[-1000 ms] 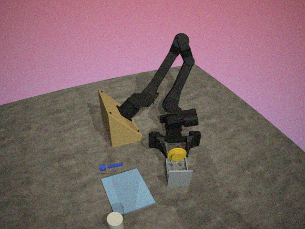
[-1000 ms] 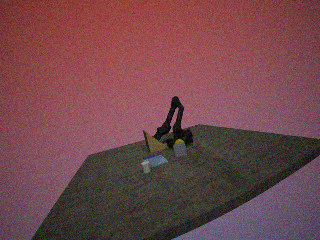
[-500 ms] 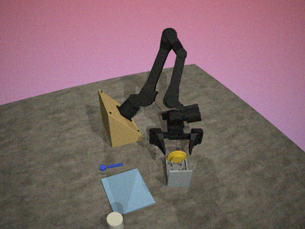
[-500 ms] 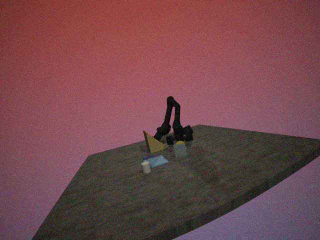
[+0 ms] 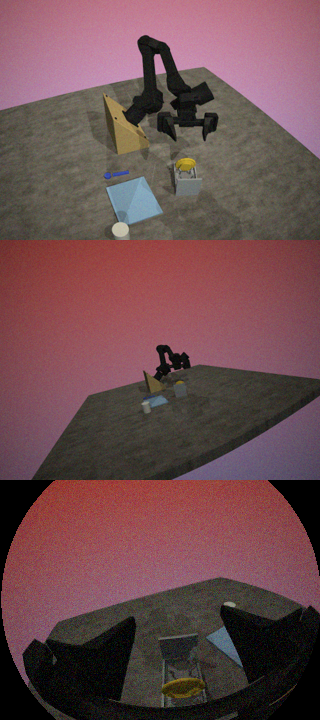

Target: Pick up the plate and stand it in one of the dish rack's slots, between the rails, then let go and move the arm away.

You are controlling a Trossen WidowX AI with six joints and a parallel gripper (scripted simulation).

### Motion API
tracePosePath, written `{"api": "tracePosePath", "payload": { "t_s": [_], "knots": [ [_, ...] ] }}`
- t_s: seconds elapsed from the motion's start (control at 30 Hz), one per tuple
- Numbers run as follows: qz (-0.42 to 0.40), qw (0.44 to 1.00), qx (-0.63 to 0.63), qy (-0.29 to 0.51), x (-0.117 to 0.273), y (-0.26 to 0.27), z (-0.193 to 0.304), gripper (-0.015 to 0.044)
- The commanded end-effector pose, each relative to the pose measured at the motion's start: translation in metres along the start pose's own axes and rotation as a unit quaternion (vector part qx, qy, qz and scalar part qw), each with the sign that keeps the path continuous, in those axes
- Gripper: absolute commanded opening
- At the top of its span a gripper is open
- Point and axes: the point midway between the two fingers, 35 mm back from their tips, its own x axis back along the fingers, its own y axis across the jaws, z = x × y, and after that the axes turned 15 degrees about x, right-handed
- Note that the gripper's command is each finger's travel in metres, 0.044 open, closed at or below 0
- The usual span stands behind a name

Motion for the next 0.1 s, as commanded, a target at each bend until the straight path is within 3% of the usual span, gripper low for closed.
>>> {"api": "tracePosePath", "payload": {
  "t_s": [0.0,0.07],
  "knots": [
    [-0.002,1.000,0.005,0.001,-0.0005,-0.0016,-0.0029,0.0400],
    [0.007,1.000,0.024,0.010,-0.0030,-0.0036,-0.0023,0.0400]
  ]
}}
